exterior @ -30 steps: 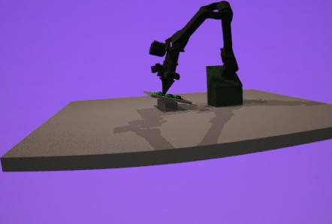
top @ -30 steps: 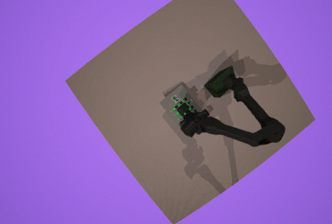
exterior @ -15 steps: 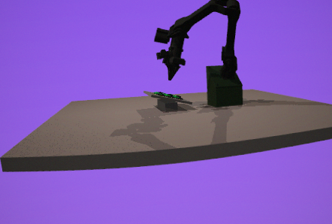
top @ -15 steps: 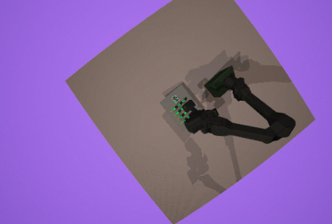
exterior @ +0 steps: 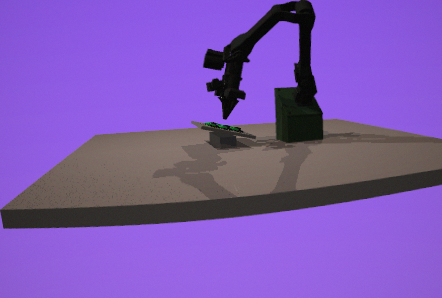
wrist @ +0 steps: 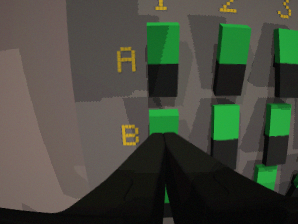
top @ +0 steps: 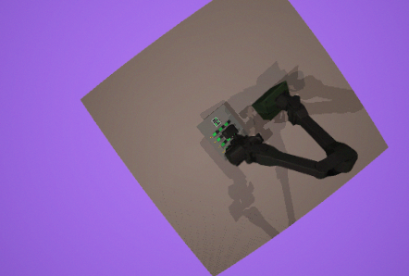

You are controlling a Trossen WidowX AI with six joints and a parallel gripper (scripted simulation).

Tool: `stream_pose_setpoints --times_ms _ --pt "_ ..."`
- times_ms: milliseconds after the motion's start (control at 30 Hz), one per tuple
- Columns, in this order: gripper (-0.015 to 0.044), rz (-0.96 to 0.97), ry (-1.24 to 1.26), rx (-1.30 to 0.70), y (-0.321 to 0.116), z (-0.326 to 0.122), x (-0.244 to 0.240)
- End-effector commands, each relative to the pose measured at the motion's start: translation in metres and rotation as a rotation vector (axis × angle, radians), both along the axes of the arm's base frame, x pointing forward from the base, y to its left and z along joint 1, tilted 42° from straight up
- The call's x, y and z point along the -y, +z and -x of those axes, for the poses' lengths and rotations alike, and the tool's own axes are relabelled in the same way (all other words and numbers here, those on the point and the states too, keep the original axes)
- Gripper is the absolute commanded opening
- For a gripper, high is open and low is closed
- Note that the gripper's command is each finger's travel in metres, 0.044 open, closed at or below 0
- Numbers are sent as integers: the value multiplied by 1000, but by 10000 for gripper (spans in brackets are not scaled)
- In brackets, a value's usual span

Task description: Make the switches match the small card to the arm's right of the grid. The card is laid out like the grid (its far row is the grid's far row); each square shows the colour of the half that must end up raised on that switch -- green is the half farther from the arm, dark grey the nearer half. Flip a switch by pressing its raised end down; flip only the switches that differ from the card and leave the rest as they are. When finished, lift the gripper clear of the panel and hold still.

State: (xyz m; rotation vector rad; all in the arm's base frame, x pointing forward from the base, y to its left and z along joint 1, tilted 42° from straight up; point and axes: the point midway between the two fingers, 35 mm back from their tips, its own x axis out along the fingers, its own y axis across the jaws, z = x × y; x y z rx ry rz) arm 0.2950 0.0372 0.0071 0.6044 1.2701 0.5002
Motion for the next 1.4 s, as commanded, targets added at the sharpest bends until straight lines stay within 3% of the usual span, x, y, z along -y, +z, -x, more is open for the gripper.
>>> stream_pose_setpoints --times_ms 0,1367 --pt "0 1 -1 -15 -5 2 -3" --pt "0 0 -1 -15 -16 -2 -13"
